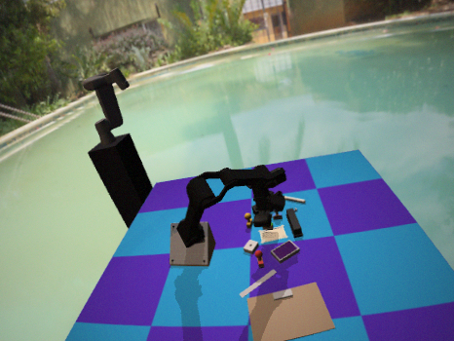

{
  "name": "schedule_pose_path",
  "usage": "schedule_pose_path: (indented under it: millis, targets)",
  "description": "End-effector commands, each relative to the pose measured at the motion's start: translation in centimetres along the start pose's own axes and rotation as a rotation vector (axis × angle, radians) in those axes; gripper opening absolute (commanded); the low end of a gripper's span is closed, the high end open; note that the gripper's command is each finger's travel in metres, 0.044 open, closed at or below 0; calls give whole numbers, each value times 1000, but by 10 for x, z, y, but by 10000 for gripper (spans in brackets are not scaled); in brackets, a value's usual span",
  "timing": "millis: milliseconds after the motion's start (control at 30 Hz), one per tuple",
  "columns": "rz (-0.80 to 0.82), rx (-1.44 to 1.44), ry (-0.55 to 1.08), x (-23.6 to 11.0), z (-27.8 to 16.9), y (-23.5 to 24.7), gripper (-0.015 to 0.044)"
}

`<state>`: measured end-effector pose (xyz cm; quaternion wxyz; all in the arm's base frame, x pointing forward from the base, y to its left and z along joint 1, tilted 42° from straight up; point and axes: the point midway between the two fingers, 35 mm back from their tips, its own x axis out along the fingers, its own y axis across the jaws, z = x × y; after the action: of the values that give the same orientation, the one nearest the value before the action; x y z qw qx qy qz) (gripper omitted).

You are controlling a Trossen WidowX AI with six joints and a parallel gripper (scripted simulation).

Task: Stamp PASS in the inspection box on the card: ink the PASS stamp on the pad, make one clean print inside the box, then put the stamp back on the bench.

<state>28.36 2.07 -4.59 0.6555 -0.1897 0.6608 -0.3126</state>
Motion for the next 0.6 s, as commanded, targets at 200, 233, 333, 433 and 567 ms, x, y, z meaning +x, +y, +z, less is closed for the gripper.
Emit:
schedule_pose_path:
  millis: [200, 233, 333, 433, 567]
  targets:
    - [5, 6, 0, -17, 1, 0, 0]
    - [5, 6, 0, -18, 1, 0, 0]
    - [5, 6, 0, -23, 1, 0, 0]
    - [5, 6, 1, -28, 0, 0, 0]
    - [6, 5, 1, -32, 1, -1, 0]
